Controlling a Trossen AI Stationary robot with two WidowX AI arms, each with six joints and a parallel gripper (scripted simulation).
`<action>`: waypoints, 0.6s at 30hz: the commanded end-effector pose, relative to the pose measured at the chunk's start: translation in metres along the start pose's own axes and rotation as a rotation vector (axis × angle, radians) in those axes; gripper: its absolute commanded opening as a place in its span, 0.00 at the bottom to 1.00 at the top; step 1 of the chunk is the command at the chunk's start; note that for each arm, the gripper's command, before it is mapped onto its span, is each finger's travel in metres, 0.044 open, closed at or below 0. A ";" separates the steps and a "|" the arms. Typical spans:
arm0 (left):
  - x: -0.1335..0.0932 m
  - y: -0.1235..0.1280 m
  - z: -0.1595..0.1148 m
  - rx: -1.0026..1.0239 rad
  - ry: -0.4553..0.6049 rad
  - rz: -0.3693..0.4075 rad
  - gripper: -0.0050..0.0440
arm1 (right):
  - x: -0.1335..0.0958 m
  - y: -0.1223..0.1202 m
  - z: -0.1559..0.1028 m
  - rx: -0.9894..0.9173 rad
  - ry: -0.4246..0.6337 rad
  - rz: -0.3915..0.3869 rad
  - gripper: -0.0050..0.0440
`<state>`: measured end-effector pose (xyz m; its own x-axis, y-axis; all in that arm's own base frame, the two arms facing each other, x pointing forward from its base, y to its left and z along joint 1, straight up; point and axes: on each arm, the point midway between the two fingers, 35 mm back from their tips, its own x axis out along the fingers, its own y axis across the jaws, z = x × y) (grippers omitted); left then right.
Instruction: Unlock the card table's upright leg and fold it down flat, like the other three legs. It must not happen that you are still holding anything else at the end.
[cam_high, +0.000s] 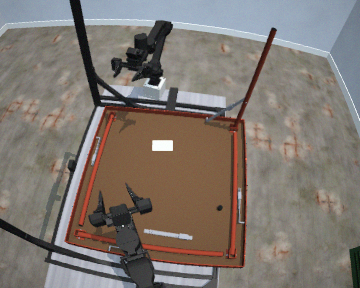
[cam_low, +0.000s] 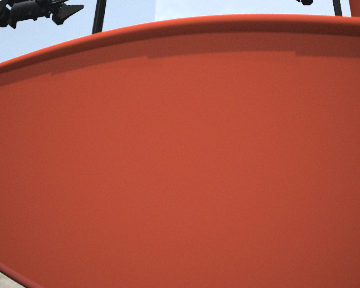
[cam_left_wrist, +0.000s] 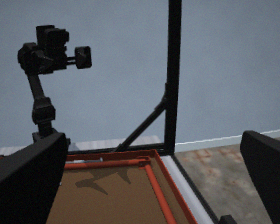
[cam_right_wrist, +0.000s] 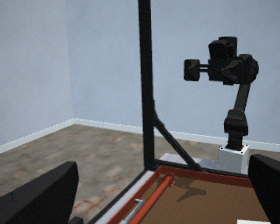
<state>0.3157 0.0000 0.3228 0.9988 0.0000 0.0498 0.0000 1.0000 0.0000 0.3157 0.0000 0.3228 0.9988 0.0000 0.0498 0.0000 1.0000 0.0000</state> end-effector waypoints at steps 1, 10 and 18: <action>0.000 0.000 0.000 0.000 0.000 0.000 0.92 | 0.000 0.000 0.000 0.000 0.000 0.000 0.92; 0.000 0.000 0.000 0.000 0.000 0.000 0.92 | 0.000 0.000 0.000 0.000 0.000 0.000 0.92; 0.001 0.002 0.000 0.003 0.006 0.003 0.87 | 0.000 -0.001 0.000 0.000 0.000 0.000 0.92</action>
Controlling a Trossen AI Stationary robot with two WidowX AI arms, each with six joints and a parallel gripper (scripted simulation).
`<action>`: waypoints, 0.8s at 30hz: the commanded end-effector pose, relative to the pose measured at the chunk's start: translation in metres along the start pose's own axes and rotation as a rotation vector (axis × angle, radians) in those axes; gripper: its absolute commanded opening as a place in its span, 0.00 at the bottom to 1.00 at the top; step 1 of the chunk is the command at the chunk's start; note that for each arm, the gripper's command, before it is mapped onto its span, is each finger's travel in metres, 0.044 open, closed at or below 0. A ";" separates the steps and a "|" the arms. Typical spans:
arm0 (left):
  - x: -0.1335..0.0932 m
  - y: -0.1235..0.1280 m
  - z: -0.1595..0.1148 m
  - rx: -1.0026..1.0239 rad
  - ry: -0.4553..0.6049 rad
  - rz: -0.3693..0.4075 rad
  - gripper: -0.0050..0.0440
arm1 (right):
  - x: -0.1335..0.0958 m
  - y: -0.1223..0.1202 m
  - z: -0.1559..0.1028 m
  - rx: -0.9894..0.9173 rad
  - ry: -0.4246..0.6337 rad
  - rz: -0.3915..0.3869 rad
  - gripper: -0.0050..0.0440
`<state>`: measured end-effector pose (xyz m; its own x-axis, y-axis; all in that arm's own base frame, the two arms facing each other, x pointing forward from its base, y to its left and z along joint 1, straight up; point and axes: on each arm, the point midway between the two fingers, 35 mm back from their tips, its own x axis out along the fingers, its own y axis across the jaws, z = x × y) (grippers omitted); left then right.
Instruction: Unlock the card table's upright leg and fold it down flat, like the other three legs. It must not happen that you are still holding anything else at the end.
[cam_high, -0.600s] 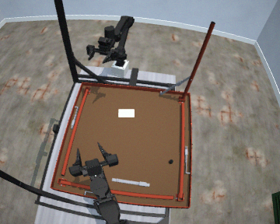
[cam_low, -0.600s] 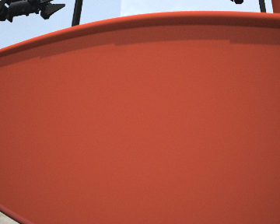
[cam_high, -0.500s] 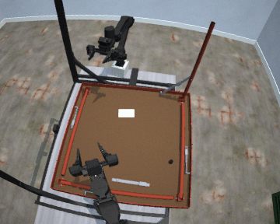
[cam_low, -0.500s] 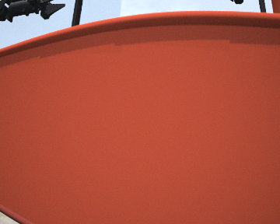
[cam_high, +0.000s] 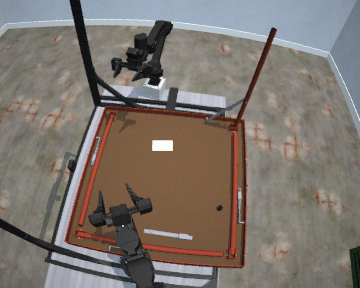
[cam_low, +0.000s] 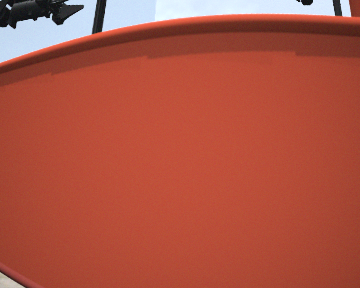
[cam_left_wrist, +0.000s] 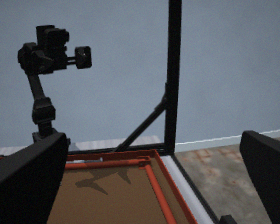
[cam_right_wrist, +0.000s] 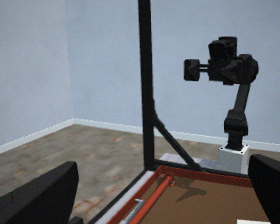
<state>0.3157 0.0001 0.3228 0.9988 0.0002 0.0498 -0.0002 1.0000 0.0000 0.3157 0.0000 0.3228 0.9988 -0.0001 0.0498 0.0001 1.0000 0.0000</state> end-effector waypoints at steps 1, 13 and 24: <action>0.005 0.007 -0.001 0.013 0.025 0.012 0.82 | -0.001 -0.004 0.002 -0.002 0.001 0.000 0.92; 0.039 0.125 -0.014 0.072 0.352 0.144 0.69 | -0.032 -0.051 0.023 -0.018 0.018 0.002 0.92; 0.027 0.207 -0.027 -0.006 0.525 0.201 0.69 | -0.059 -0.068 0.035 -0.021 0.028 0.002 0.92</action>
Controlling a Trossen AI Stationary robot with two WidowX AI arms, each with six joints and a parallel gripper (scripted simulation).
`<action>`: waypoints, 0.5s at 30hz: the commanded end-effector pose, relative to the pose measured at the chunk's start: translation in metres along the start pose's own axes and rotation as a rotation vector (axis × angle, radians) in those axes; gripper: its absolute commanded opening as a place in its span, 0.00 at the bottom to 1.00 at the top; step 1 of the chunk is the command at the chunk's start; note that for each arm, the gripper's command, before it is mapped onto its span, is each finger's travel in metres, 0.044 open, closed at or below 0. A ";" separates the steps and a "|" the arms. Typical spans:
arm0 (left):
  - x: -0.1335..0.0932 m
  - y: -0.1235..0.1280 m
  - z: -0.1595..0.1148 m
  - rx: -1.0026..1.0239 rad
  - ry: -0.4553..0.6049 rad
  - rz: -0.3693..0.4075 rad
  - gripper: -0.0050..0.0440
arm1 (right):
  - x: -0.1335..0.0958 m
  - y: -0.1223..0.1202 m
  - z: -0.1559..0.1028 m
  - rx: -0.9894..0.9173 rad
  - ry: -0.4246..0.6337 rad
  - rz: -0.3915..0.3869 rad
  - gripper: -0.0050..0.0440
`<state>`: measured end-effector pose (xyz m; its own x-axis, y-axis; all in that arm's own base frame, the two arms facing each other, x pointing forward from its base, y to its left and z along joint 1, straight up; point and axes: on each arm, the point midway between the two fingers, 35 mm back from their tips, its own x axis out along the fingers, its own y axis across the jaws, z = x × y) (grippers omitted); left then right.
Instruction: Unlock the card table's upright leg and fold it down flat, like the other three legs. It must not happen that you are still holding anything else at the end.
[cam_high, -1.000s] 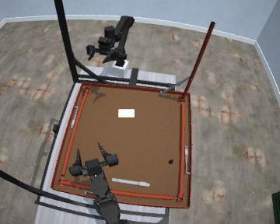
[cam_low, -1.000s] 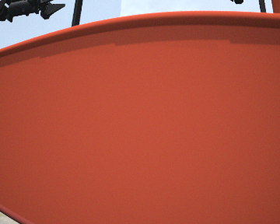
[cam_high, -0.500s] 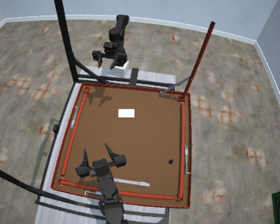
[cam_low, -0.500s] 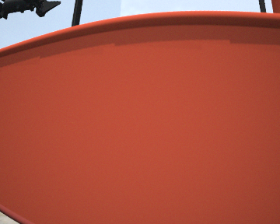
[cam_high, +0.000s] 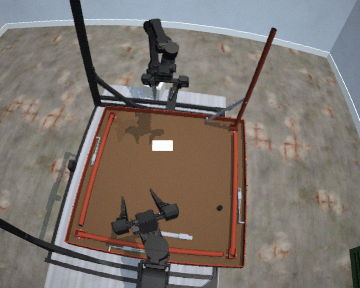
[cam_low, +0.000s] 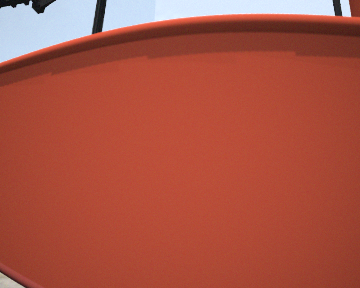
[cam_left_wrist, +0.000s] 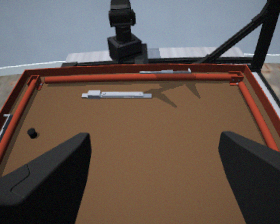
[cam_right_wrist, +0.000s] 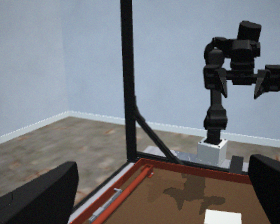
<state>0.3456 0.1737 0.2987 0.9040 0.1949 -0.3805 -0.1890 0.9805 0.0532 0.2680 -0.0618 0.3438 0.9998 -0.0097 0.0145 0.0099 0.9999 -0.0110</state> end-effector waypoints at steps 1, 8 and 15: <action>0.005 0.041 -0.003 -0.028 0.097 -0.001 0.69 | -0.016 -0.008 0.012 -0.010 -0.006 0.011 0.92; -0.001 0.089 -0.016 -0.102 0.171 0.009 0.69 | -0.033 -0.013 0.018 -0.011 -0.001 0.011 0.92; -0.019 0.145 -0.035 -0.212 0.229 0.013 0.69 | -0.053 -0.014 0.024 -0.009 0.004 0.011 0.92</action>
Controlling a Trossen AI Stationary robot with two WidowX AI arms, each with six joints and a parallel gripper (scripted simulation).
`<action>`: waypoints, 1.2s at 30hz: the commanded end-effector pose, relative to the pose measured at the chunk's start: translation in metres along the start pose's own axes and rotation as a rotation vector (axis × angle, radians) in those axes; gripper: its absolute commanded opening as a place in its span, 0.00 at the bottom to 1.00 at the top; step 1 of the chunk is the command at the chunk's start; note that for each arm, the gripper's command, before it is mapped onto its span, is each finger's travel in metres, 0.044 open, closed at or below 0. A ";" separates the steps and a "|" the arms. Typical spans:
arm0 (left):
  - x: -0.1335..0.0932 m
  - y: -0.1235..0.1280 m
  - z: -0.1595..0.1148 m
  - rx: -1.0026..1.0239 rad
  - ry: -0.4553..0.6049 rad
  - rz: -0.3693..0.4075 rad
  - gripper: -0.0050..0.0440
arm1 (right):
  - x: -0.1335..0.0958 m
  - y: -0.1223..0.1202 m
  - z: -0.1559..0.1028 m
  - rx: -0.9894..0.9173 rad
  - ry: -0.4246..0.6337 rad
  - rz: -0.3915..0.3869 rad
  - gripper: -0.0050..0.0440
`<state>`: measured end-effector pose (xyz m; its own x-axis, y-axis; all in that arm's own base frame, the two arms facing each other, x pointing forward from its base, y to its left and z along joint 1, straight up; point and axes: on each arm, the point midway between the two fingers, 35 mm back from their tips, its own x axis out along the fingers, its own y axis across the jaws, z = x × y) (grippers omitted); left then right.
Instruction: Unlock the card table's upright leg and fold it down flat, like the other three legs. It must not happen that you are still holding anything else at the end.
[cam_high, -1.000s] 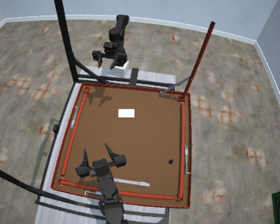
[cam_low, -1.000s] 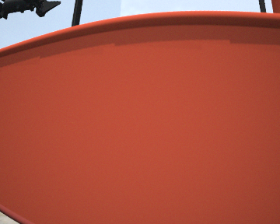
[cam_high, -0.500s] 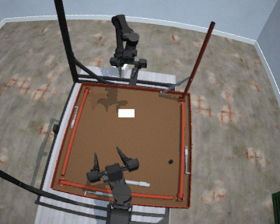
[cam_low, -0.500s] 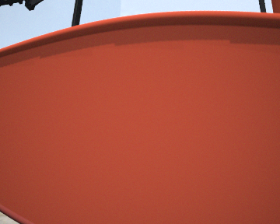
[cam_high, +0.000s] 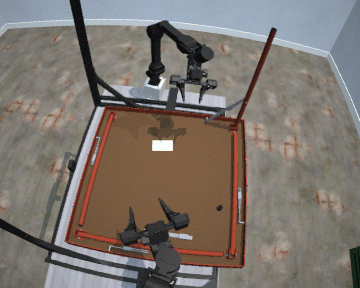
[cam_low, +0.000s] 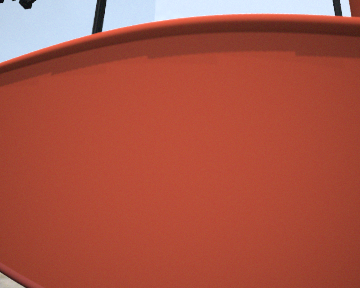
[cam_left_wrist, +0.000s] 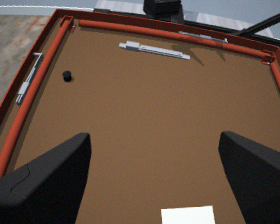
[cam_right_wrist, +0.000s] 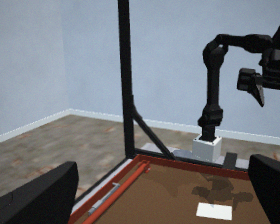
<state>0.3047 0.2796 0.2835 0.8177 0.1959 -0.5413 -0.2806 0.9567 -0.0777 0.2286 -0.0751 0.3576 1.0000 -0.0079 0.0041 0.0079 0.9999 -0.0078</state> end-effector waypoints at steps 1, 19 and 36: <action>-0.009 0.042 -0.005 -0.066 0.054 -0.012 0.69 | -0.017 0.000 0.010 -0.011 -0.005 0.009 0.92; -0.072 0.151 -0.045 -0.357 0.050 -0.030 0.69 | -0.055 0.015 0.020 -0.001 0.002 0.009 0.92; -0.134 0.206 -0.083 -0.587 -0.036 -0.042 0.69 | -0.071 0.034 0.024 0.008 0.004 0.008 0.92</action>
<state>0.1073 0.4271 0.2709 0.8387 0.1977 -0.5075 -0.4817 0.7041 -0.5218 0.1622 -0.0448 0.3770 1.0000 -0.0040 0.0003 0.0040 1.0000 0.0066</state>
